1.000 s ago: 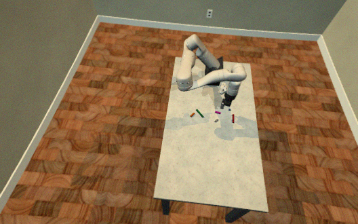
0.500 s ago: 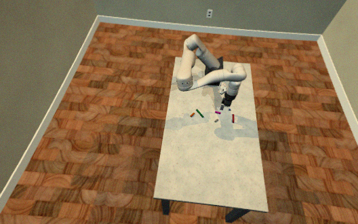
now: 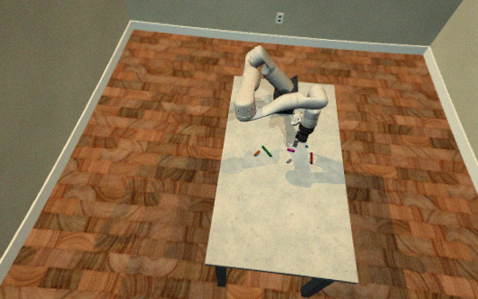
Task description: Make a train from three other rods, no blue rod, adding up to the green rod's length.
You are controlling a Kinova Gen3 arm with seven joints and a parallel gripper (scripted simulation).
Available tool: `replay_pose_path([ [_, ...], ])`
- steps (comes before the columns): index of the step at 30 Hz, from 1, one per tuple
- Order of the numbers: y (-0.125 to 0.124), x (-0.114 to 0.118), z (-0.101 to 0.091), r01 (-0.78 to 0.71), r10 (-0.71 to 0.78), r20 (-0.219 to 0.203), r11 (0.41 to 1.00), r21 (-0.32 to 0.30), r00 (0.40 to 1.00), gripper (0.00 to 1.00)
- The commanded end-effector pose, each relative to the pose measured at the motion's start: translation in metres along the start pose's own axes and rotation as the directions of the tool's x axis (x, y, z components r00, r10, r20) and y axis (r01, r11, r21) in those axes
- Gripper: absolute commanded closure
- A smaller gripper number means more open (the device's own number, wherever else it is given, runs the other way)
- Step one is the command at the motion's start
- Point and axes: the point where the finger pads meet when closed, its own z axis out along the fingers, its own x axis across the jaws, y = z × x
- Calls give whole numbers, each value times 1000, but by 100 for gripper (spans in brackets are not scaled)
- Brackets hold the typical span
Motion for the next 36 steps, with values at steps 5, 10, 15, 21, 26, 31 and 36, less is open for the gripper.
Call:
replay_pose_path([
  [5,-11,-9,0,-115,115,0,993,-6,993,0],
  [10,-23,-17,0,-258,258,-4,966,-10,966,0],
  [15,-32,-23,1,-360,360,-6,933,-12,933,0],
  [21,-54,-36,3,-582,582,-13,813,-14,813,0],
  [26,-75,-47,6,-756,756,-17,655,-12,655,0],
  [31,-89,-53,7,-843,842,-19,538,-10,539,0],
  [36,-110,-63,10,-946,946,-19,325,-6,325,0],
])
